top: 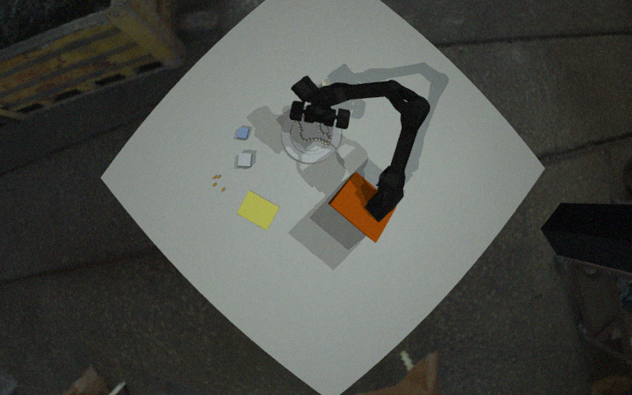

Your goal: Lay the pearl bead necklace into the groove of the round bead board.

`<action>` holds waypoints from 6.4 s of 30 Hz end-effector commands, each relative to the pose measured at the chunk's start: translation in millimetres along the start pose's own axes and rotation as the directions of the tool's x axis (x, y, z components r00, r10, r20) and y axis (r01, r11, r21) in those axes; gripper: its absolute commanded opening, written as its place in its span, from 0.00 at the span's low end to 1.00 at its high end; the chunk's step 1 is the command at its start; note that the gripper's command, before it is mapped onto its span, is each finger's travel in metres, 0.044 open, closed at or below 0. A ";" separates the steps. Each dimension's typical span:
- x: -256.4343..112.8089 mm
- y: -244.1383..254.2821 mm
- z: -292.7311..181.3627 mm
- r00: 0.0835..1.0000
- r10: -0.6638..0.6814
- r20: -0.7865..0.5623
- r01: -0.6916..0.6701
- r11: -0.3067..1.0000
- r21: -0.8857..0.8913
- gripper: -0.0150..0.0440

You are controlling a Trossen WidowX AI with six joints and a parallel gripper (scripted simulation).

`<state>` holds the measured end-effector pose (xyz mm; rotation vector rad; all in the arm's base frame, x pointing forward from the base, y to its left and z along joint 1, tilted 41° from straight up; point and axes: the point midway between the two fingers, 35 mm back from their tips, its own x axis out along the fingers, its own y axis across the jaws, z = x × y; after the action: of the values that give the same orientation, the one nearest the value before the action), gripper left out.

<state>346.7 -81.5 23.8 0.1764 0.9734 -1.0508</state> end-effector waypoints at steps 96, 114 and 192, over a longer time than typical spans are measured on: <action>7.5 -12.5 5.3 1.000 -0.009 -0.004 0.009 1.000 -0.010 1.00; 4.0 -12.5 5.3 1.000 -0.004 -0.003 0.004 1.000 -0.009 1.00; 9.8 -10.6 -5.2 1.000 -0.005 0.000 0.005 0.996 0.084 0.25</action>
<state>336.4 -90.6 16.3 0.2421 0.9315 -1.0974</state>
